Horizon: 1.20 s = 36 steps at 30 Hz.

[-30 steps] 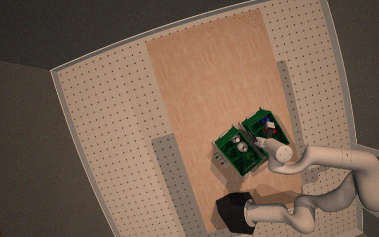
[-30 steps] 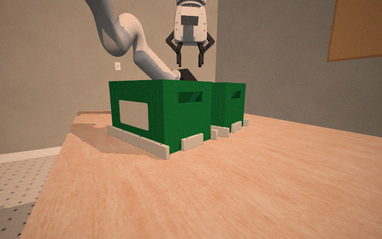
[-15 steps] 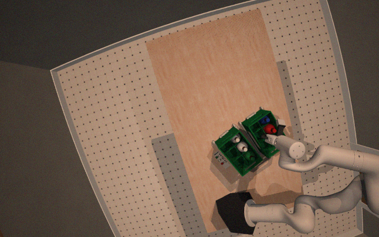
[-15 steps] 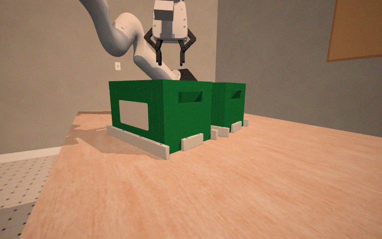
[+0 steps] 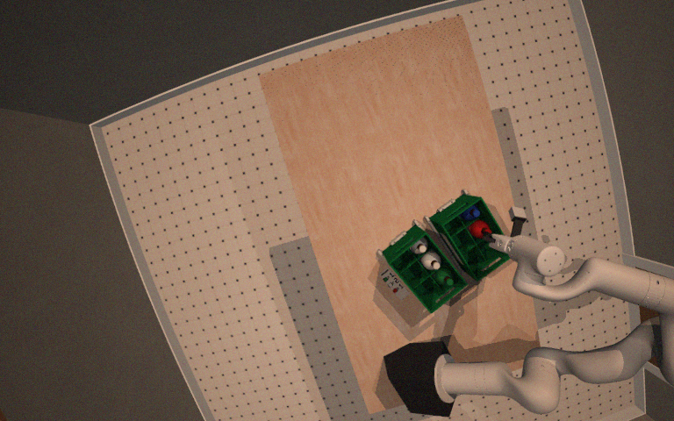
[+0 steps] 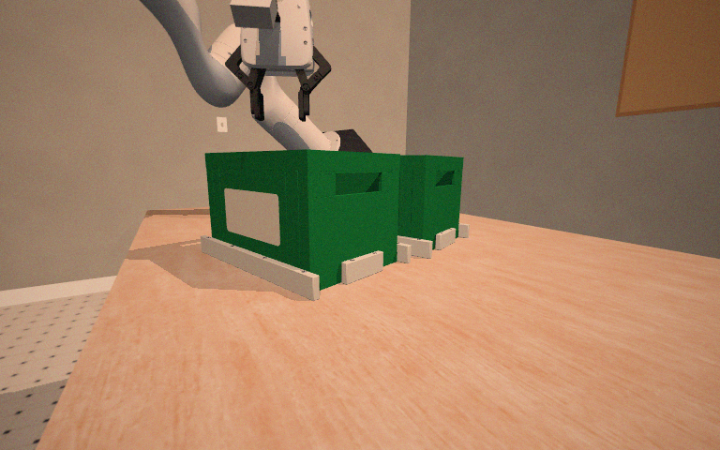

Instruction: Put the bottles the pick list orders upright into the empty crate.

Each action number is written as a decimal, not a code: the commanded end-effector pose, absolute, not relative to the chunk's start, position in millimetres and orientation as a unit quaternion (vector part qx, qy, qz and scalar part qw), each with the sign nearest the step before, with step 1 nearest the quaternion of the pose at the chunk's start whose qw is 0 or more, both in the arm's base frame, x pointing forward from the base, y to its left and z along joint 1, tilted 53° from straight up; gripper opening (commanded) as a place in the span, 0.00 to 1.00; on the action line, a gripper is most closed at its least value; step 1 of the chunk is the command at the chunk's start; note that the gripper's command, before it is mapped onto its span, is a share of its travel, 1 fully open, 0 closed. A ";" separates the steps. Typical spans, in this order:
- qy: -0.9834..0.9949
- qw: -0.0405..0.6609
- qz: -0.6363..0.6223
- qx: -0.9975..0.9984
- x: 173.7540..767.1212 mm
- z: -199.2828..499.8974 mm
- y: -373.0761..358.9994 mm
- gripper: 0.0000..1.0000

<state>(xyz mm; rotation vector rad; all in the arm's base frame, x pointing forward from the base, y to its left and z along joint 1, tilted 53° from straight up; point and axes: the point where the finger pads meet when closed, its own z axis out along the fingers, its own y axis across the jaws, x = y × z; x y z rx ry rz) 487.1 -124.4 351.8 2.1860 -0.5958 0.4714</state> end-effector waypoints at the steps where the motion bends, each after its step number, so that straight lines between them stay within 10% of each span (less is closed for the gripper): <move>1: -0.235 0.401 0.187 0.865 485.6 360.5 -130.8 0.65; 36: -0.235 0.401 0.187 0.865 489.4 343.5 -152.7 0.65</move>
